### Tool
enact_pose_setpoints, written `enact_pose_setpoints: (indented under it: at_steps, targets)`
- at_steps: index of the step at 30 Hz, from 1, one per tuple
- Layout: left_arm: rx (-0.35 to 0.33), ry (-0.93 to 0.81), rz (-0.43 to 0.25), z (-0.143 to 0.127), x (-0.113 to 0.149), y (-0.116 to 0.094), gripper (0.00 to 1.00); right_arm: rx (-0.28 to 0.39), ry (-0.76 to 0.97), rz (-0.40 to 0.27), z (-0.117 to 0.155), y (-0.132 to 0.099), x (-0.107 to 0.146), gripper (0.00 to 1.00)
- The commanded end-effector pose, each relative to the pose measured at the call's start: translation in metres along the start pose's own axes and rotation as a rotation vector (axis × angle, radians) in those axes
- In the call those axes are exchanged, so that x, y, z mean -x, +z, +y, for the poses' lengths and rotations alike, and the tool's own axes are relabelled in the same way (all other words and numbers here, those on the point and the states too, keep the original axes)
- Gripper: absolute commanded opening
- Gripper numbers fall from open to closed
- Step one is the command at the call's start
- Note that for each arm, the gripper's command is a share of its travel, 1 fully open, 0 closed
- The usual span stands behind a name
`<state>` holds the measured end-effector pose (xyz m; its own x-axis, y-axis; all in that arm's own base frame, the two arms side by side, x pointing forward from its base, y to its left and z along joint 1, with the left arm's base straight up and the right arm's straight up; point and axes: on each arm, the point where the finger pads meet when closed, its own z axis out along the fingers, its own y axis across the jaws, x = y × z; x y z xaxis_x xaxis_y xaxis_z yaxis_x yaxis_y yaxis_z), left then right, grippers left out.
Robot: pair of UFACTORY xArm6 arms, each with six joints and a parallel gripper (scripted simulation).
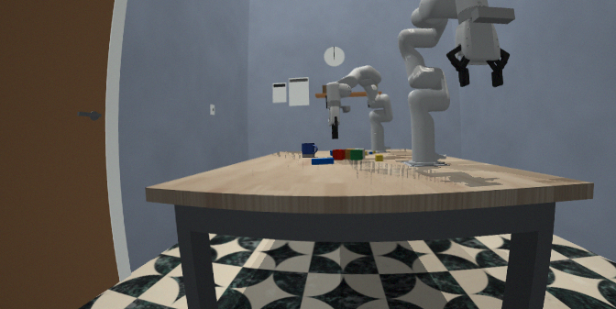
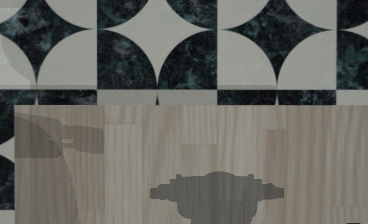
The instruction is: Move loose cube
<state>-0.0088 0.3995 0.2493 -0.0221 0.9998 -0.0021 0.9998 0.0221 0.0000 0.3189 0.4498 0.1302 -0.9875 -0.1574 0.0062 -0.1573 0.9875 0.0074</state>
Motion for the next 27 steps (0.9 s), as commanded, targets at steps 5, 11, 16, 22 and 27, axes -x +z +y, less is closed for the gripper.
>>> enact_pose_setpoints:
  at_steps: [5,11,16,22,27]
  targets:
    - [0.0,0.0,0.002,0.0,0.0,-0.001,1.0,-0.005,0.26,-0.008,-0.002,-0.001,0.004,0.0]
    - [0.0,0.0,0.002,0.0,0.0,-0.001,1.0,-0.004,0.467,-0.009,-0.004,-0.001,0.007,0.0]
    - [0.0,0.0,0.002,0.0,0.0,-0.001,1.0,-0.003,0.642,-0.009,-0.005,-0.001,0.01,0.0]
    - [0.0,0.0,0.002,0.0,0.0,-0.001,1.0,-0.003,0.78,-0.01,-0.007,-0.001,0.012,0.0]
    - [0.0,0.0,0.002,0.0,0.0,-0.001,1.0,-0.002,0.95,-0.01,-0.008,-0.001,0.014,0.0]
